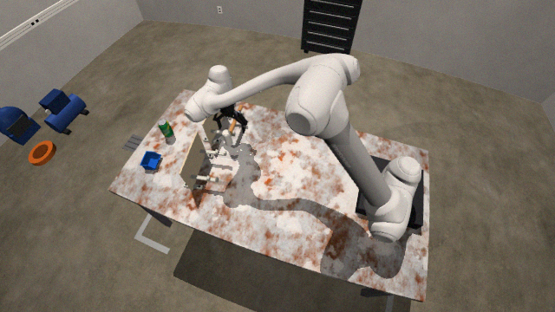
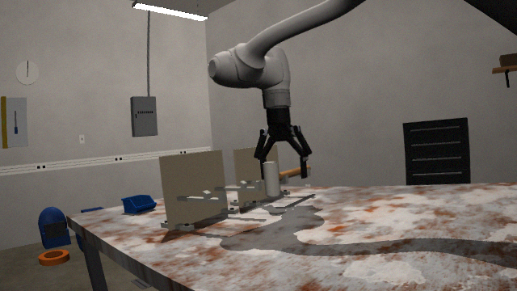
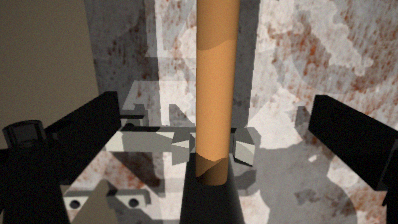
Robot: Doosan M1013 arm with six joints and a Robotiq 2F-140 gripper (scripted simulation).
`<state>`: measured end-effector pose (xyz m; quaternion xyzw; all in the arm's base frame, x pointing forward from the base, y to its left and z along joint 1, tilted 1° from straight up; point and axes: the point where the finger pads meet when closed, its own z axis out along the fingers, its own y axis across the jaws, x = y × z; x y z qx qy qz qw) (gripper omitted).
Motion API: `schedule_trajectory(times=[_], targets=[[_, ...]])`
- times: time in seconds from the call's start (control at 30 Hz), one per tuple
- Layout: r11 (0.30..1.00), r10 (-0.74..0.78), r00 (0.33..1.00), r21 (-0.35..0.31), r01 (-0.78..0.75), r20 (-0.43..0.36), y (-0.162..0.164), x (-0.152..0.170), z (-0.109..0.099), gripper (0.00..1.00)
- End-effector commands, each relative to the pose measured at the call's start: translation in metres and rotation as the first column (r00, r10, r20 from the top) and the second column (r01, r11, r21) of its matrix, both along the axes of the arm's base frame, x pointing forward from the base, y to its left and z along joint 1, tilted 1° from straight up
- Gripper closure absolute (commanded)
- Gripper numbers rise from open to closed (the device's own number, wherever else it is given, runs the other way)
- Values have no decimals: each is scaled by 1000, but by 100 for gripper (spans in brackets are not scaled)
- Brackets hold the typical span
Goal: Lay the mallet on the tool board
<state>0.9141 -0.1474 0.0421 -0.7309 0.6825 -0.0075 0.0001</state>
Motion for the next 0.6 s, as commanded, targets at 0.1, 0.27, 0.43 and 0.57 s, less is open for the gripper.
schedule_trajectory(times=[0.1, 0.27, 0.43, 0.57], targets=[[1000, 0, 1000, 0, 0, 1, 0, 0, 1, 0], [1000, 0, 1000, 0, 0, 1, 0, 0, 1, 90], [1000, 0, 1000, 0, 0, 1, 0, 0, 1, 90], [1000, 0, 1000, 0, 0, 1, 0, 0, 1, 90]])
